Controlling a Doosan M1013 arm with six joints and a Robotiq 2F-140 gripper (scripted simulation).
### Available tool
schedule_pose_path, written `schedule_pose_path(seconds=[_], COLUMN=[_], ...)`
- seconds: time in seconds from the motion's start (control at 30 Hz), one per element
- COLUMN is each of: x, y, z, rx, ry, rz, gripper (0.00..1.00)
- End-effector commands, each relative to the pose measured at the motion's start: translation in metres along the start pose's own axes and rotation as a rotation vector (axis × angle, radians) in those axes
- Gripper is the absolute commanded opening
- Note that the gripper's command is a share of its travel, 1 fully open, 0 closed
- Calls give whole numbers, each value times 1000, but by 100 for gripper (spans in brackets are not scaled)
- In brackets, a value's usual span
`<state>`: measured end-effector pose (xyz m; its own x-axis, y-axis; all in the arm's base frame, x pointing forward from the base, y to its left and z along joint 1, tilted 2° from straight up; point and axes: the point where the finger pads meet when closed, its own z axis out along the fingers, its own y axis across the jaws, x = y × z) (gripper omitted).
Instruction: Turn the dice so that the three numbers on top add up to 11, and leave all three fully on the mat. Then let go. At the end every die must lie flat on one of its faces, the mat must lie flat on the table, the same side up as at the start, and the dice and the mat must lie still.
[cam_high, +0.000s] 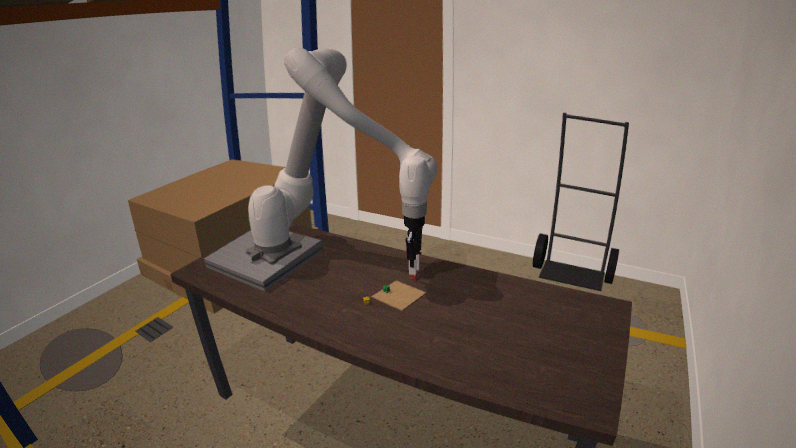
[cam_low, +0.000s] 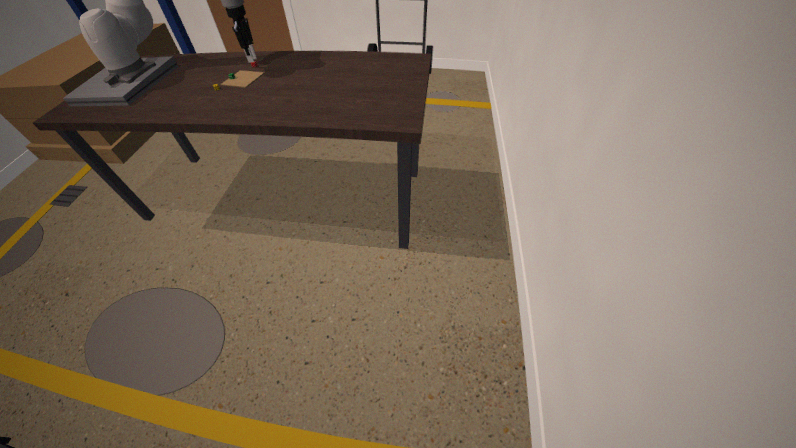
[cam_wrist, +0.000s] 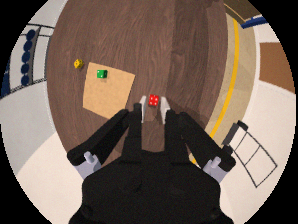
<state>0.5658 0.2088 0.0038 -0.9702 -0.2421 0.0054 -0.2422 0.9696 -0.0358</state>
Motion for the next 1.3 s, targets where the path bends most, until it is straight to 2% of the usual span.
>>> schedule_pose_path(seconds=[0.0,0.4,0.83,1.27], x=[0,0,0,0], y=[0,0,0,0], z=[0,1,19,26], rx=[0,0,0,0], ry=[0,0,0,0], rz=[0,0,0,0], gripper=[21,21,21,21])
